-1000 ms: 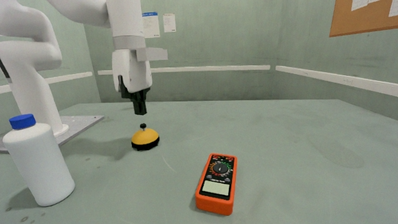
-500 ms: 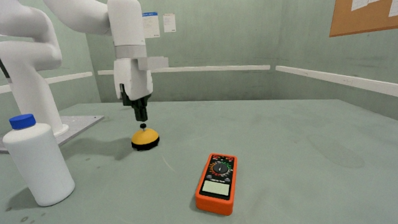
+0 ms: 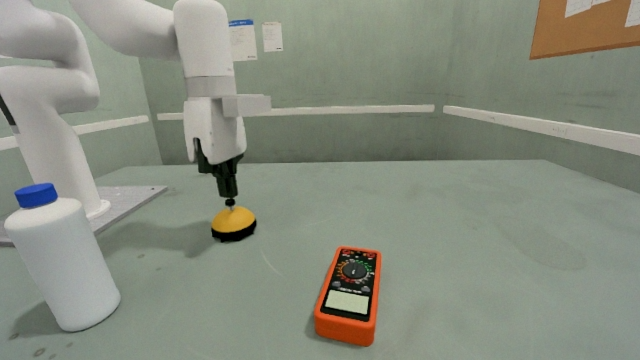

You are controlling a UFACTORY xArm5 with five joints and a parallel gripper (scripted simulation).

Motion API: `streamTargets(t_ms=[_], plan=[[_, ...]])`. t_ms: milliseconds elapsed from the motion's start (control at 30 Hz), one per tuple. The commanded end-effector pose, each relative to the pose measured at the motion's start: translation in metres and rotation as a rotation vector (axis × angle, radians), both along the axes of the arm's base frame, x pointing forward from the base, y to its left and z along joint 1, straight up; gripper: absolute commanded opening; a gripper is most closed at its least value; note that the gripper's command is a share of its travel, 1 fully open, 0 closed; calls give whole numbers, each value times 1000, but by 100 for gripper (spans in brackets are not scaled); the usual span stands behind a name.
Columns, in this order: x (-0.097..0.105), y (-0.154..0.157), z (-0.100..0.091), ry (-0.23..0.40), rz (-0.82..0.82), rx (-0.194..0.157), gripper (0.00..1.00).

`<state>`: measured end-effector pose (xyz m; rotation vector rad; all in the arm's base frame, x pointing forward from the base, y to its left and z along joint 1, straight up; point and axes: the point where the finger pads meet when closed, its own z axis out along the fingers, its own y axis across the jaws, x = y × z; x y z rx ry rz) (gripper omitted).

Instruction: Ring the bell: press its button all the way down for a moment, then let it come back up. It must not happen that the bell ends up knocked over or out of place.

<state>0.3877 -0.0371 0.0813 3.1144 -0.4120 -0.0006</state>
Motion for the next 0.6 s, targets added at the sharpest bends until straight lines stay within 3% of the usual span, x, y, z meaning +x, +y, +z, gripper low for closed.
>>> streamTargets(t_ms=[0, 567], plan=[[1, 0, 1, -3, 0, 0, 0], [1, 0, -7, 4, 0, 0, 0]])
